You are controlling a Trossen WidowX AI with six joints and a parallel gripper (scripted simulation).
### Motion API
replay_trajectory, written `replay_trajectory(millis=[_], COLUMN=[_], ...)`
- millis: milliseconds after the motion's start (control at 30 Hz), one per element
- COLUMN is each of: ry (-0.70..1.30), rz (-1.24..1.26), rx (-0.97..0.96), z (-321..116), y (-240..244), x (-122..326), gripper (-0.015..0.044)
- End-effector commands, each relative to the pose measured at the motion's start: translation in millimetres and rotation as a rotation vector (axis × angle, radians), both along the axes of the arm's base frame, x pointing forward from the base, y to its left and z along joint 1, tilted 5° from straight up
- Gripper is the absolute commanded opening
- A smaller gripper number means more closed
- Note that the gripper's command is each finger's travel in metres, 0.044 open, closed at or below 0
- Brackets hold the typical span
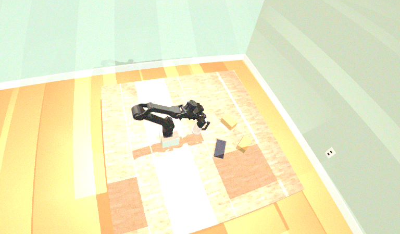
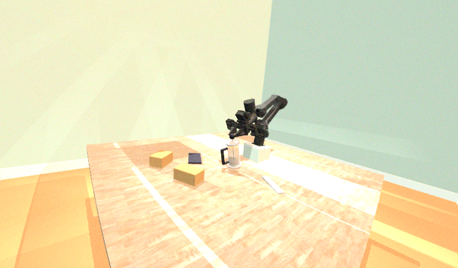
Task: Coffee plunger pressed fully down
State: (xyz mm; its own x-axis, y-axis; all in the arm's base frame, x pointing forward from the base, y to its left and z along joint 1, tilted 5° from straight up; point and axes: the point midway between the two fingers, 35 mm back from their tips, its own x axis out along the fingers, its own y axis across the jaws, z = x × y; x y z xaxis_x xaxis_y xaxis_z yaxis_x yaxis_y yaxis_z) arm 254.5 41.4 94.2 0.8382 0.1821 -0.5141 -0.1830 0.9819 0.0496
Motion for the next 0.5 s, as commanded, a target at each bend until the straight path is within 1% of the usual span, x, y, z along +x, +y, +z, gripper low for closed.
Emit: replay_trajectory(millis=[0, 100, 367, 467], ry=[0.027, 0.0, 0.0, 0.0], rz=[-0.003, 0.0, 0.0, 0.0], rx=[0.003, 0.0, 0.0, 0.0], z=[-6.3, -0.1, -0.1, -0.1], y=[0.3, 0.2, 0.2, 0.2], x=[0.0, 1.0, 1.0, 1.0], gripper=[0.0119, 0.0119, 0.0119, 0.0198])
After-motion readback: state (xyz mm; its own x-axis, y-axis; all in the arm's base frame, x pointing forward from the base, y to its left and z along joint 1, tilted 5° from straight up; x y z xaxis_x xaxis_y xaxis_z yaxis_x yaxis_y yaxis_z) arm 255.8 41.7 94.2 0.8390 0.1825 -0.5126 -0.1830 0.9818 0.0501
